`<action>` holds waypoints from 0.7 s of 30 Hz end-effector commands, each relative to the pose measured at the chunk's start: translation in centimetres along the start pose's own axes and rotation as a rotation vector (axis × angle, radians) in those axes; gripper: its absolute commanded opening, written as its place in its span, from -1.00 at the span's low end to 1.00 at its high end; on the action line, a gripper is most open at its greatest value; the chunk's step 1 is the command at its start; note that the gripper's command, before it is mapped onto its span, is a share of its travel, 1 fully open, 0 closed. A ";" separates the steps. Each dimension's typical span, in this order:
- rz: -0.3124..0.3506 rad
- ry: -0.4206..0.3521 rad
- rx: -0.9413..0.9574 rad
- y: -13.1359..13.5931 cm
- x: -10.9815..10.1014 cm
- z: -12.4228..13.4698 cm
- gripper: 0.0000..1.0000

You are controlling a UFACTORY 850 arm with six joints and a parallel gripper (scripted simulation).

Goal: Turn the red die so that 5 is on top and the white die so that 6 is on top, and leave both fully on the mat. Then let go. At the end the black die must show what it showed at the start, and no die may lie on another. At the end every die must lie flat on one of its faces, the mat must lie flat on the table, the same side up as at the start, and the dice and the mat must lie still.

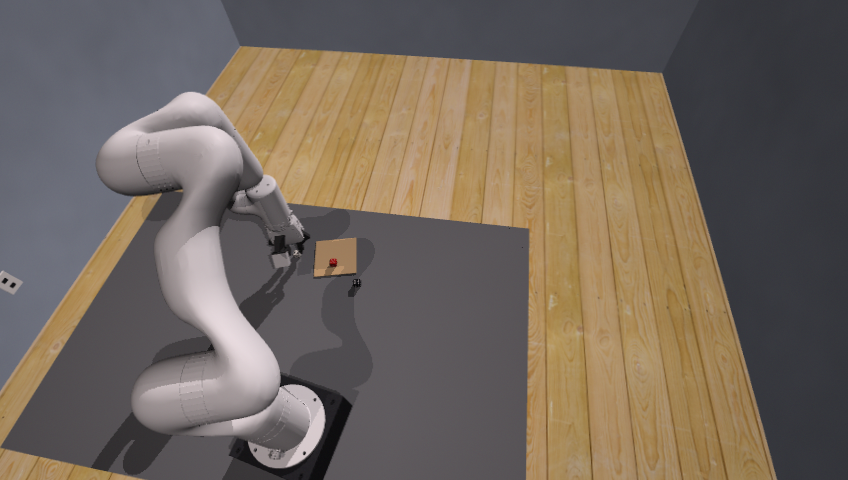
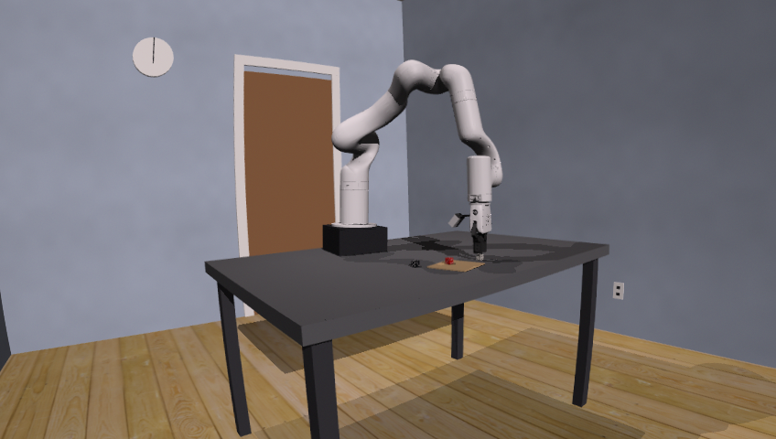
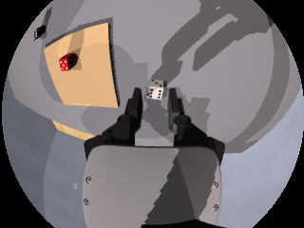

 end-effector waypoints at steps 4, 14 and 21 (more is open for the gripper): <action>0.000 -0.002 0.000 0.0 -0.1 0.1 -0.28; 0.000 -0.002 0.000 0.0 0.0 0.1 -0.28; 0.000 -0.002 0.000 0.0 0.4 0.1 -0.28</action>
Point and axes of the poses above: the point where the finger pads meet when closed, its own x axis out along the fingers, its own y axis across the jaws, z = x × y, the point moved 9 cm from there along -x, back along the fingers, and after that the axes turned 11 degrees about x, right-handed, at the moved point
